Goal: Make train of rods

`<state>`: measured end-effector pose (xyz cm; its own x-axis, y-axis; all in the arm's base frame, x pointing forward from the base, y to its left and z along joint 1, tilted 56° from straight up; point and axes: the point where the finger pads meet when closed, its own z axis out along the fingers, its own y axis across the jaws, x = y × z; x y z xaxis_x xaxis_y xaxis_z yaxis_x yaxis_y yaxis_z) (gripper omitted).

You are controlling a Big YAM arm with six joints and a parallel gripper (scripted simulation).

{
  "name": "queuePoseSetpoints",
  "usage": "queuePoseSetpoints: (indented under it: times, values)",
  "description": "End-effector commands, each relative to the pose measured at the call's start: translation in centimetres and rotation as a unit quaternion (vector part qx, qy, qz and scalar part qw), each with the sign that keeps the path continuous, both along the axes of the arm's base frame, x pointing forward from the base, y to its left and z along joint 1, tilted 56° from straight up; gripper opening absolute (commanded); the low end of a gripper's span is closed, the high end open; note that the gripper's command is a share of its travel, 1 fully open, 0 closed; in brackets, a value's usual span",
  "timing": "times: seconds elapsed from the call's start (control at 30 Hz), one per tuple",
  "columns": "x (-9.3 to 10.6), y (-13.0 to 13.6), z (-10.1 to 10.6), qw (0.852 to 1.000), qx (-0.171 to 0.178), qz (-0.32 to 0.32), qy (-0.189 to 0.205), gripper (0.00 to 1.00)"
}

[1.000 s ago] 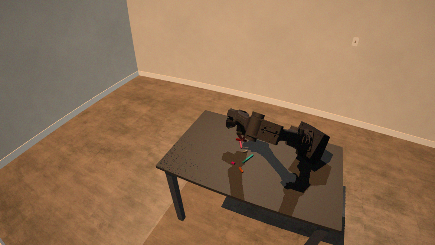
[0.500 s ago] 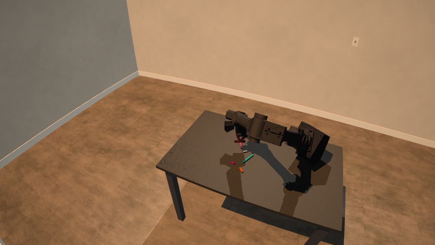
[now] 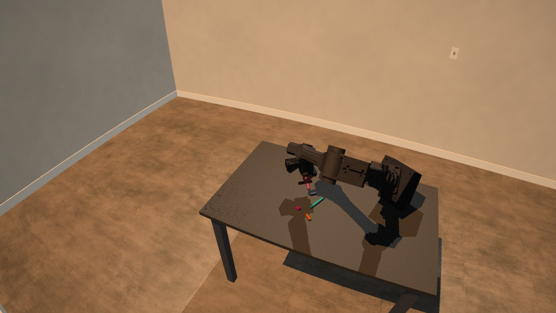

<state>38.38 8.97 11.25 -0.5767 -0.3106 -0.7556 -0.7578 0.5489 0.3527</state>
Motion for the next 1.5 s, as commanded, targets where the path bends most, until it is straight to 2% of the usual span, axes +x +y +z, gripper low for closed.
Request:
queuePoseSetpoints:
  times: [0.0,0.33,0.53,0.8,1.23,1.37,1.4,1.47]
  values:
    - [0.4,-0.6,0.6,1.0,-0.007,0.004,-0.018,0.05]
    - [0.5,-0.4,0.5,1.0,-0.008,0.008,-0.023,0.05]
    - [0.2,0.9,-0.8,1.0,-0.008,0.016,-0.016,0.05]
    - [0.8,2.4,-1.9,1.0,-0.008,0.016,-0.016,0.05]
    - [2.2,6.3,-4.7,1.0,-0.008,0.016,-0.015,0.05]
    - [2.3,6.7,-4.9,1.0,-0.008,0.016,-0.015,0.05]
    - [2.9,5.4,-4.7,1.0,-0.008,-0.001,-0.018,0.05]
    - [2.8,6.1,-5.0,1.0,-0.007,0.006,-0.016,0.05]
